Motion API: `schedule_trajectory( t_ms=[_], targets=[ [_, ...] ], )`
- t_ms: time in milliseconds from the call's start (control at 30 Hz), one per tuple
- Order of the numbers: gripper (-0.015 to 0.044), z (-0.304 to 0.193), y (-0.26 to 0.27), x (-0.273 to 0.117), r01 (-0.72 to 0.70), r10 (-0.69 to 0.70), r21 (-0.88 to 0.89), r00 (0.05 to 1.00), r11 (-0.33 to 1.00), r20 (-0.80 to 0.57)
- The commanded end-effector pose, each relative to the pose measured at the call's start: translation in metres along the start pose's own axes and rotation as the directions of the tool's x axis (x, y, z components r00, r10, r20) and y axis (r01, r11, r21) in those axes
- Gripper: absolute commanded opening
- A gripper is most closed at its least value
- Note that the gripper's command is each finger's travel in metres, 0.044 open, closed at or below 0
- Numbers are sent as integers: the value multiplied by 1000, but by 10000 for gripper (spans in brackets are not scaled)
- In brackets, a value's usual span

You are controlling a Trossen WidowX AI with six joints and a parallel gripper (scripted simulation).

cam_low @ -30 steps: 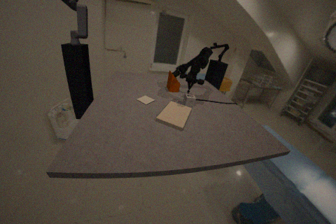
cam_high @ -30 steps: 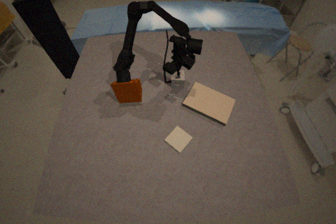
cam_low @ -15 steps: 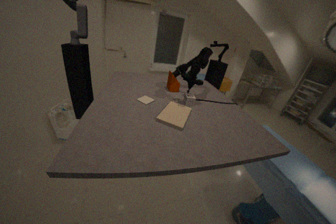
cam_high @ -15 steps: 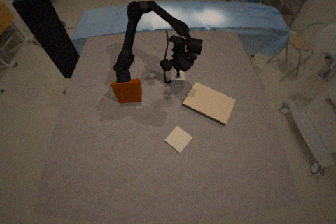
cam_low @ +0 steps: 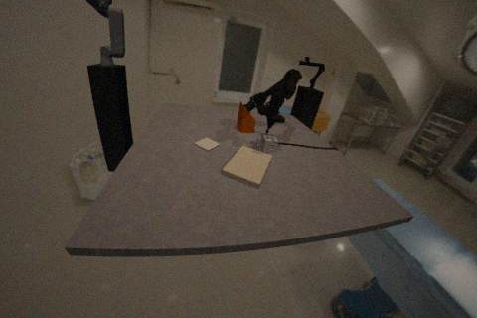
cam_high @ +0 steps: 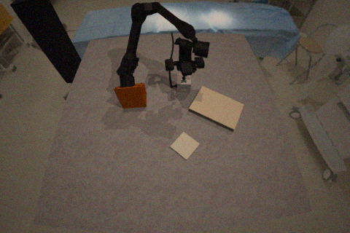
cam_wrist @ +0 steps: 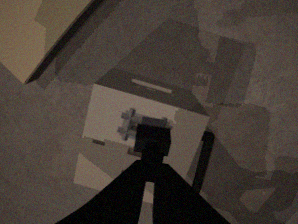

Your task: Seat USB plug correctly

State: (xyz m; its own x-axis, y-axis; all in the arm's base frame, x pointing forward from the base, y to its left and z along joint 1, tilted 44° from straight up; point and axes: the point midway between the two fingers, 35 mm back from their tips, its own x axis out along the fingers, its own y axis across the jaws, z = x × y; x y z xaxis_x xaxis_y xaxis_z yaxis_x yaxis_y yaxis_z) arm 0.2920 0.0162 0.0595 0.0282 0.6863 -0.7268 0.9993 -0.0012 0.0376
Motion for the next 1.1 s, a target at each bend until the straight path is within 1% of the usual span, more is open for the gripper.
schedule_trajectory(
  t_ms=[0, 100, 1067],
  targets=[
    [0, 0, 0, 0, -1, 1, 106, 1000, 994, 1],
    [0, 0, 0, 0, -1, 1, 145, 1000, 989, 1],
    [0, -1, 1, 2, -1, 3, 139, 1000, 990, -13]
  ],
)
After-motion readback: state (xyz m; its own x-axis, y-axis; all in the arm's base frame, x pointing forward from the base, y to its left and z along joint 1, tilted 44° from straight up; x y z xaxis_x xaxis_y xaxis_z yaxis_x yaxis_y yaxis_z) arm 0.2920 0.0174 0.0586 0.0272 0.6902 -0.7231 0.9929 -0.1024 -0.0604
